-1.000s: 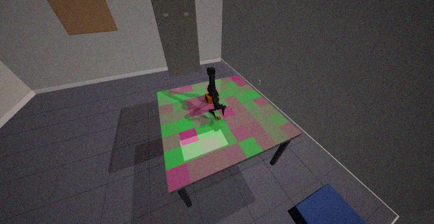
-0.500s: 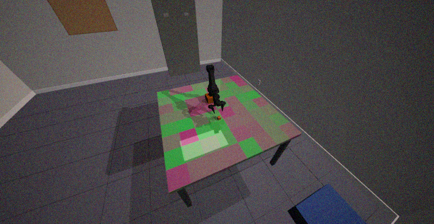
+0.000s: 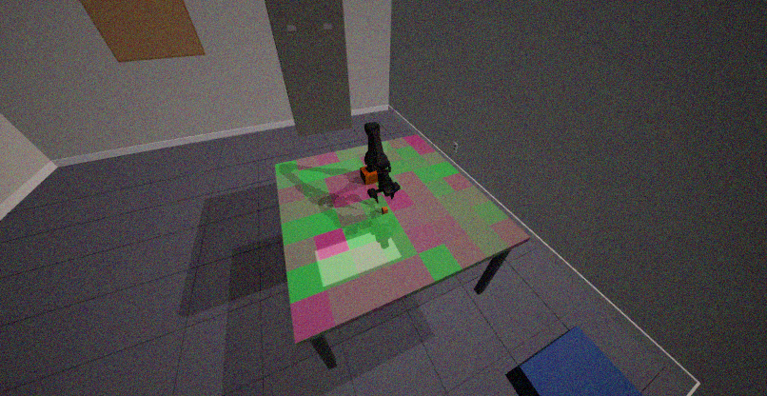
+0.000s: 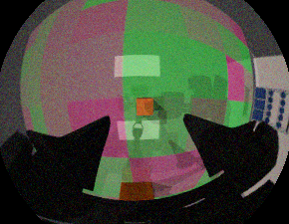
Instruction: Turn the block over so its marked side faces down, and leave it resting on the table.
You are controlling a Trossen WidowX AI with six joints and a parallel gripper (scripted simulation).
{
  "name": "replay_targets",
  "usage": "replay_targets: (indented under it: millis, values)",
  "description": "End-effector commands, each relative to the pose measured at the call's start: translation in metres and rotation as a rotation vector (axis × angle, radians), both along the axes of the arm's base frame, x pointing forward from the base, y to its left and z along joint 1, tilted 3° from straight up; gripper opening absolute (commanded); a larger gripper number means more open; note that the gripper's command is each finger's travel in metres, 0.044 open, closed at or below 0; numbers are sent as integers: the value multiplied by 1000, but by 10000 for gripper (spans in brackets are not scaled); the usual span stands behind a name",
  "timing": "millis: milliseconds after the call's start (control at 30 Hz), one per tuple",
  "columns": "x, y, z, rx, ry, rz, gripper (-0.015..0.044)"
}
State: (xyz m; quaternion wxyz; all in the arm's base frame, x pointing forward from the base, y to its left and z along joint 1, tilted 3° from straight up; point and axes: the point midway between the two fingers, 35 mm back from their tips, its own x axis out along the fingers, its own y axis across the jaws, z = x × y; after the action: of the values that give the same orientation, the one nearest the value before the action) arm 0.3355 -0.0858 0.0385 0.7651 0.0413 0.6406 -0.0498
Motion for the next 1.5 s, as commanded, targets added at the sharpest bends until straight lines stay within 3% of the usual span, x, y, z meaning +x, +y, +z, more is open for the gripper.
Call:
replay_targets:
  millis: [0,267,433,1467]
  values:
    - [8,-1,7,10,184,5,440]
    - [8,-1,7,11,189,6,440]
    - [7,-2,-28,11,189,6,440]
    - [7,-2,-73,11,190,6,440]
